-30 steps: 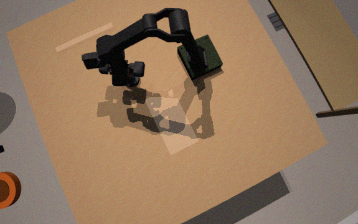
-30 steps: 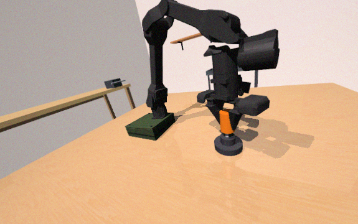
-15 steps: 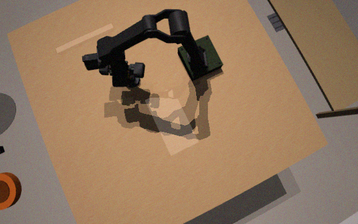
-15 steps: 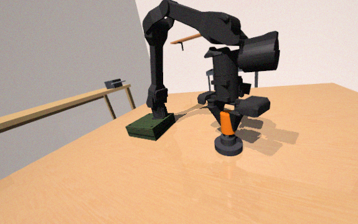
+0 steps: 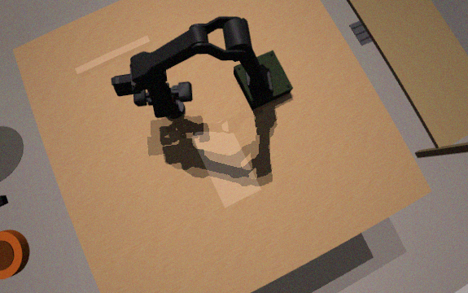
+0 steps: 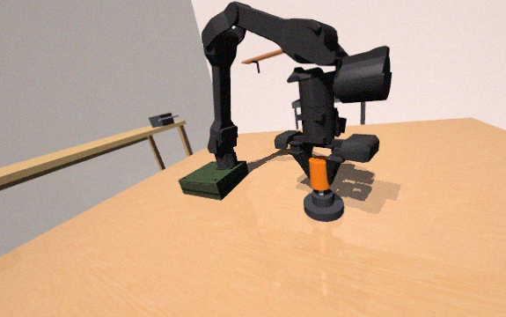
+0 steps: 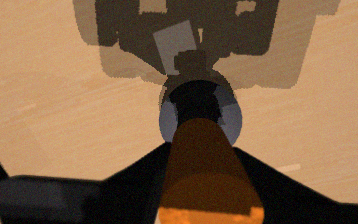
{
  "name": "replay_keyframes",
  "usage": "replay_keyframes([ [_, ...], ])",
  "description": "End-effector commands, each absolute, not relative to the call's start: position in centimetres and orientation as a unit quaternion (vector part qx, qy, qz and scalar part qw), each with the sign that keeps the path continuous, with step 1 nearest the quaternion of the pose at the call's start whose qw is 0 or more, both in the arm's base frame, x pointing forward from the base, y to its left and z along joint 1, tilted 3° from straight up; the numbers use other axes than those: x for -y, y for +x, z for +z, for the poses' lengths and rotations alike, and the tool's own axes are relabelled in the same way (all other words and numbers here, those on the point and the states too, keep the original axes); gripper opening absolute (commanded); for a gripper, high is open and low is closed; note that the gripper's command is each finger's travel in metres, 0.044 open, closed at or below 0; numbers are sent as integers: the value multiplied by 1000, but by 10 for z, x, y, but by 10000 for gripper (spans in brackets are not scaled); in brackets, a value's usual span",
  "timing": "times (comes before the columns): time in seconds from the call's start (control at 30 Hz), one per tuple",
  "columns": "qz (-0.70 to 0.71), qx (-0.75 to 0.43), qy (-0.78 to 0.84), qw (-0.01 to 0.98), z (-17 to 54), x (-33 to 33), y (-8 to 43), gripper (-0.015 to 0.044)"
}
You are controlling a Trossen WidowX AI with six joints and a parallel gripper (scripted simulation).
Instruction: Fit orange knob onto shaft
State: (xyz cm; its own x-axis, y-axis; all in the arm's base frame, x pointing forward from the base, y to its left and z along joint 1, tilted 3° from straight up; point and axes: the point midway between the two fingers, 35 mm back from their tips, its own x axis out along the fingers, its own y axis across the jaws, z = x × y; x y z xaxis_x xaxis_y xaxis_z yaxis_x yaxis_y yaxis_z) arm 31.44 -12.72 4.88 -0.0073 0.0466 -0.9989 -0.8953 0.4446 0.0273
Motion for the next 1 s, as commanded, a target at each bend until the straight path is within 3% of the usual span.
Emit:
replay_keyframes([
  [0.0,394,-587,-371,602,53,128,315,0],
  [0.97,394,-587,-371,602,47,129,316,0],
])
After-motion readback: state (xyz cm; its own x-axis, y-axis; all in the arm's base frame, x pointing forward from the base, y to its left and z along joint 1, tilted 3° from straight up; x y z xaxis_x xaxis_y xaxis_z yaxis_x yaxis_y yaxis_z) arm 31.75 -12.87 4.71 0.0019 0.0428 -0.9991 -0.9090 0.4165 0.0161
